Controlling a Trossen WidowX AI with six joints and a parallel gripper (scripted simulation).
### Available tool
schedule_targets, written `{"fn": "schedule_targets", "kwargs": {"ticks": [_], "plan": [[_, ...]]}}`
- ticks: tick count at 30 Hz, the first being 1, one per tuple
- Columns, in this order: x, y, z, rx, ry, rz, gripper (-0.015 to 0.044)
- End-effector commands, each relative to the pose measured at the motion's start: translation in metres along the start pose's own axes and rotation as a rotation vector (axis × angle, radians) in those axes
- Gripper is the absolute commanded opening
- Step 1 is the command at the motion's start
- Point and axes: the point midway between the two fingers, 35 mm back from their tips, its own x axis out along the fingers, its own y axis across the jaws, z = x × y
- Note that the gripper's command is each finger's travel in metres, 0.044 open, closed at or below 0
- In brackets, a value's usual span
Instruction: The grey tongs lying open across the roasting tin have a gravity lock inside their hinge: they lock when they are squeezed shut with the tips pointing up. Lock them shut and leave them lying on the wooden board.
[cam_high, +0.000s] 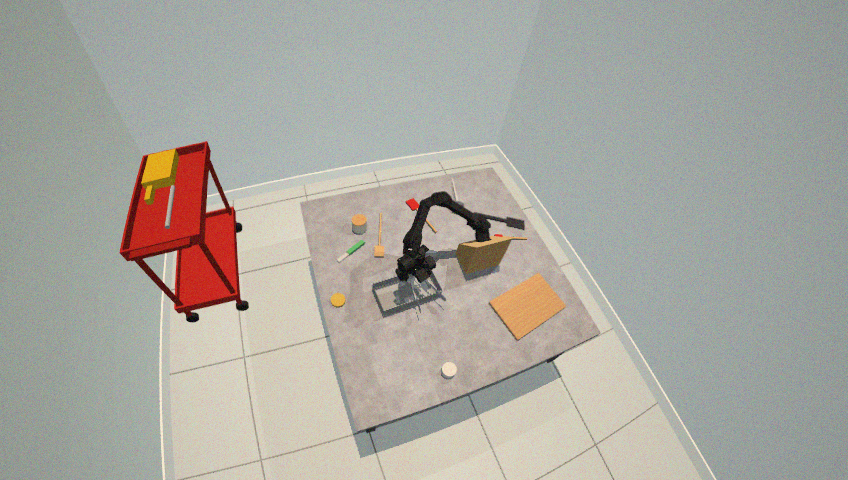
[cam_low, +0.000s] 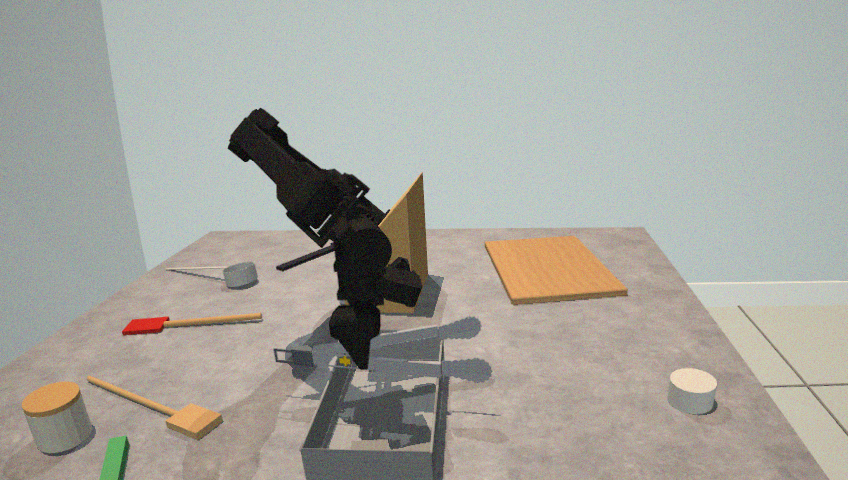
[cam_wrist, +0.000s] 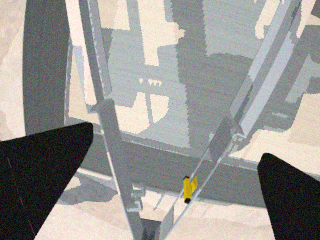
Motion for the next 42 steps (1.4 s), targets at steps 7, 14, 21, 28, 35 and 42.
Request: {"fn": "schedule_targets", "kwargs": {"ticks": [7, 14, 21, 28, 35, 42], "plan": [[0.020, 0.004, -0.001, -0.010, 0.007, 0.010, 0.0440], [0.032, 0.005, -0.001, -0.010, 0.009, 0.011, 0.0440], [0.043, 0.007, -0.002, -0.010, 0.011, 0.012, 0.0440], [0.047, 0.008, -0.002, -0.010, 0.012, 0.012, 0.0440], [0.044, 0.005, -0.002, 0.000, 0.007, 0.005, 0.0354], [0.044, 0.005, -0.002, 0.000, 0.007, 0.005, 0.0307]]}}
